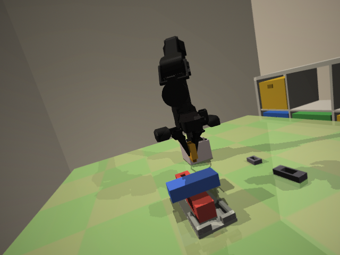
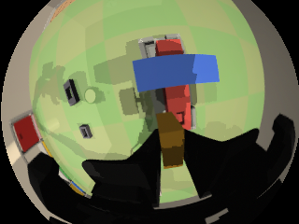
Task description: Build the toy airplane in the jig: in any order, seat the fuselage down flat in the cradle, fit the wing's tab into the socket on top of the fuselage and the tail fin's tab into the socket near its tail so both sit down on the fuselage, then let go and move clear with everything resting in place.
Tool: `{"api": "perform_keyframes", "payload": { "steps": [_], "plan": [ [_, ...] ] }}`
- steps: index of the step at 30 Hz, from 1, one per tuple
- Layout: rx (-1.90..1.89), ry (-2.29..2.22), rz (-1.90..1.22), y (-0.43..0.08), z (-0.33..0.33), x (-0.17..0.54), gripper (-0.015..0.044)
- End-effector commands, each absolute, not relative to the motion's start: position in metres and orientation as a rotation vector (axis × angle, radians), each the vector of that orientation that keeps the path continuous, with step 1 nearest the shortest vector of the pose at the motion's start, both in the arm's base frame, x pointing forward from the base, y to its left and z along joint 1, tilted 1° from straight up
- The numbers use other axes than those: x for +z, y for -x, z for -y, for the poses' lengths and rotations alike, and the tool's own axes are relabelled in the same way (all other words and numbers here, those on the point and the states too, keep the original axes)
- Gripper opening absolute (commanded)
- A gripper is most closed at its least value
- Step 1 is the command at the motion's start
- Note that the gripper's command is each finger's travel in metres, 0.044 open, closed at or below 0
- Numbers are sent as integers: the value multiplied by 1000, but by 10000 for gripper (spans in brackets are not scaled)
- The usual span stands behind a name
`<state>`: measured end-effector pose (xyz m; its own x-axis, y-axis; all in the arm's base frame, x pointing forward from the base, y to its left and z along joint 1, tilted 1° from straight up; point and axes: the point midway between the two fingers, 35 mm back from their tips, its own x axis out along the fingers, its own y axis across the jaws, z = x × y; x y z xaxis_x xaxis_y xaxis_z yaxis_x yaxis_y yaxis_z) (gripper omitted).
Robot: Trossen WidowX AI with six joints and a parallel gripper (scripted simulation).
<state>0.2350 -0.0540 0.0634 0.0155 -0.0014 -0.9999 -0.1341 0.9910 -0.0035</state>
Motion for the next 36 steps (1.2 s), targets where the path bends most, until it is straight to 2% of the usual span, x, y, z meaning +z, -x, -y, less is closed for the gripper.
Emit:
{"api": "perform_keyframes", "payload": {
  "steps": [1, 11, 14, 36],
  "plan": [
    [114, 113, -1559, -231, 68, 59, 0],
    [124, 123, -1560, -224, 94, 53, 0],
    [124, 123, -1560, -224, 94, 53, 65],
    [124, 123, -1560, -224, 94, 50, 65]
  ]
}}
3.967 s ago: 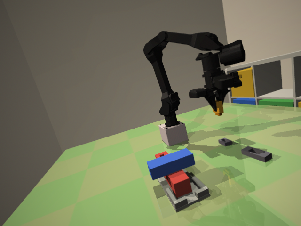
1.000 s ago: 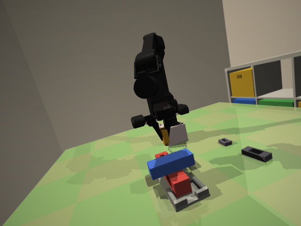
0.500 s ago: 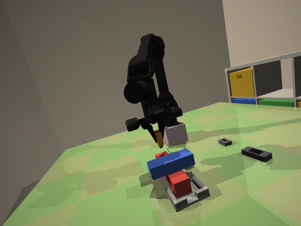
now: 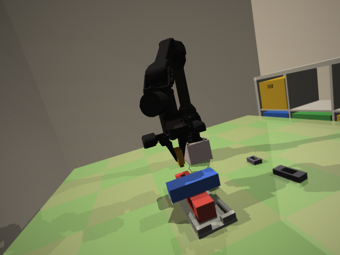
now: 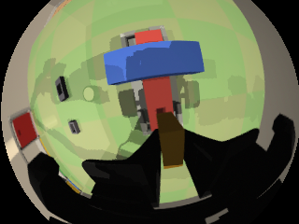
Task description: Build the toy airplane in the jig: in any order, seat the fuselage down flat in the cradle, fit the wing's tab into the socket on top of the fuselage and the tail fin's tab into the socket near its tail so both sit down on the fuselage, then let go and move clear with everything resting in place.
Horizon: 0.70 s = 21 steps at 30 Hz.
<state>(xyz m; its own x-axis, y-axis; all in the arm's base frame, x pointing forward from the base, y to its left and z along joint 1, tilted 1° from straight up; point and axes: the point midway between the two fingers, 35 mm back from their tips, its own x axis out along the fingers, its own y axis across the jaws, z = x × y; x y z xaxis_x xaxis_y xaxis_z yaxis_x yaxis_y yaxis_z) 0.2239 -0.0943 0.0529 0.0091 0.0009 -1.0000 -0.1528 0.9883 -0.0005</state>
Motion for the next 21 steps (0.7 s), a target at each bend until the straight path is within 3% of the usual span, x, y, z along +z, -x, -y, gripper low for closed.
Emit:
{"api": "perform_keyframes", "payload": {
  "steps": [1, 21],
  "plan": [
    [124, 123, -1560, -224, 94, 49, 65],
    [124, 123, -1560, -224, 94, 16, 65]
  ]
}}
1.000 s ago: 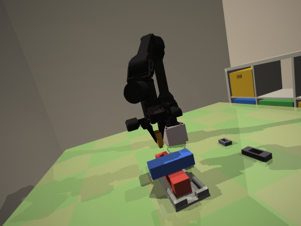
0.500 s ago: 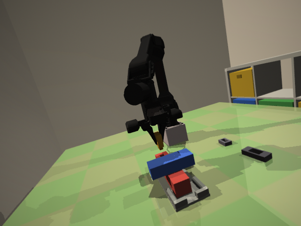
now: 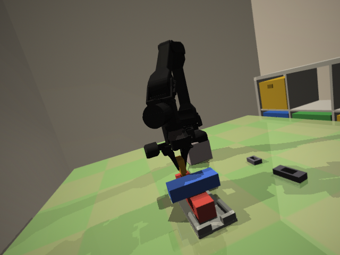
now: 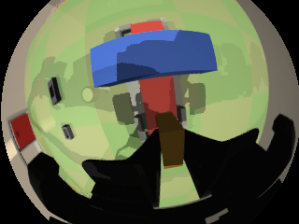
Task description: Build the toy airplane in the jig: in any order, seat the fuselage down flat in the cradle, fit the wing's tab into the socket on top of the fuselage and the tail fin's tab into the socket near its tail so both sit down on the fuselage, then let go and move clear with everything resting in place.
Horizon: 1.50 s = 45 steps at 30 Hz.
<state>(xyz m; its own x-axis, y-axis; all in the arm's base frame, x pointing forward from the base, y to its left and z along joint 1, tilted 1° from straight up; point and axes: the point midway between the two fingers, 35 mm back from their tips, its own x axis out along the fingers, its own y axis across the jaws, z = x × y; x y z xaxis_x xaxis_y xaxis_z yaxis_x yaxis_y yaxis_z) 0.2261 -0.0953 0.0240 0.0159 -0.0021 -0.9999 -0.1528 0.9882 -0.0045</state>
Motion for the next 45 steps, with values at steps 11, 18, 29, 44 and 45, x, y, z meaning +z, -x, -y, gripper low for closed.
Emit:
{"api": "perform_keyframes", "payload": {
  "steps": [11, 18, 29, 44, 45],
  "plan": [
    [119, 121, -1556, -225, 95, 15, 72],
    [119, 121, -1556, -225, 95, 15, 0],
    [119, 121, -1556, -225, 95, 15, 260],
    [123, 123, -1559, -226, 96, 95, 260],
    [124, 123, -1560, -225, 95, 103, 260]
  ]
}}
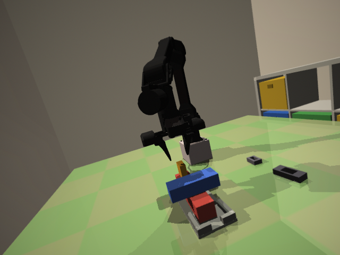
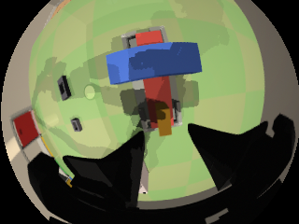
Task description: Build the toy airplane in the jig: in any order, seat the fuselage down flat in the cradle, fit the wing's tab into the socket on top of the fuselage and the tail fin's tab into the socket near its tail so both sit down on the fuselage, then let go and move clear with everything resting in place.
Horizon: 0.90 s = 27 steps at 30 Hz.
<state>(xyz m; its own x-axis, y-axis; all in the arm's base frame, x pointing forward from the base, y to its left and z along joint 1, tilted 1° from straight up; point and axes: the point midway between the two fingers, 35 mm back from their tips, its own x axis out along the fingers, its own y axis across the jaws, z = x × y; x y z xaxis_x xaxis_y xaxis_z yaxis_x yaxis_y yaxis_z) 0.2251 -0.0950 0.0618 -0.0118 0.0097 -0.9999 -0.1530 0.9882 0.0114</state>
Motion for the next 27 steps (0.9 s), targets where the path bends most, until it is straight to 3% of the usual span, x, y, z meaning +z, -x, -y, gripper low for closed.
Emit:
{"api": "perform_keyframes", "payload": {
  "steps": [1, 27],
  "plan": [
    [124, 123, -1560, -224, 95, 105, 260],
    [124, 123, -1559, -228, 96, 106, 260]
  ]
}}
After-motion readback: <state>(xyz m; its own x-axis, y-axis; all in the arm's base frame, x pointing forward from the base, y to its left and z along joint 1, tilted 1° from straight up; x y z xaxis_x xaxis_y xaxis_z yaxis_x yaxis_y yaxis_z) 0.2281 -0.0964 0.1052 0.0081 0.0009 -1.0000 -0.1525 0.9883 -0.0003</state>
